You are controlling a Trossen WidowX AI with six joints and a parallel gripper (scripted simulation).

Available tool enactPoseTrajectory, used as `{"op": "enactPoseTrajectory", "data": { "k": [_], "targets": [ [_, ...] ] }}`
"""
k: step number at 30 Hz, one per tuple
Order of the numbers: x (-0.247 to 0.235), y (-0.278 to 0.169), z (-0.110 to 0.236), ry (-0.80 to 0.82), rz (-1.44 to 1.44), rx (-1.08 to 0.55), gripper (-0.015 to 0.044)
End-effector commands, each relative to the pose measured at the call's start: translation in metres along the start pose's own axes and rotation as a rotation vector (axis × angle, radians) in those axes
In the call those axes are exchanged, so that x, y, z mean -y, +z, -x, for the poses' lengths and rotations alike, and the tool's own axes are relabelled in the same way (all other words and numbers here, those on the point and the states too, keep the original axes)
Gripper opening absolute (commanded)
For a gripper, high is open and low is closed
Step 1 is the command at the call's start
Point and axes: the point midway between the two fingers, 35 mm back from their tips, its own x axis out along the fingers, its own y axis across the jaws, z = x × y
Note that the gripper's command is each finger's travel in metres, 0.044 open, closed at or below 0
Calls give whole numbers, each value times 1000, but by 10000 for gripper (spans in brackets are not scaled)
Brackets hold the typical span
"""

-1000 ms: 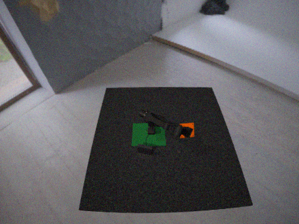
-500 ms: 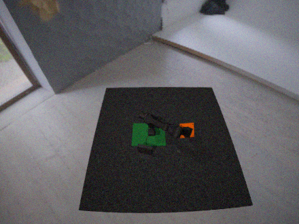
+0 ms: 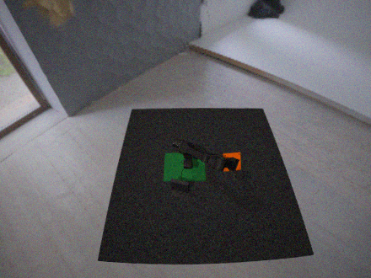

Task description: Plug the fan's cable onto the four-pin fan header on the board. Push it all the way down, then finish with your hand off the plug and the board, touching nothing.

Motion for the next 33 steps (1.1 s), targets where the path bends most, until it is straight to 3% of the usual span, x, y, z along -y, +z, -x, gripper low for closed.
{"op": "enactPoseTrajectory", "data": {
  "k": [1, 33],
  "targets": [
    [0, -1, 0, -1, -4, -3, 0],
    [0, 0, -8, -2, -4, -3, 0]
  ]
}}
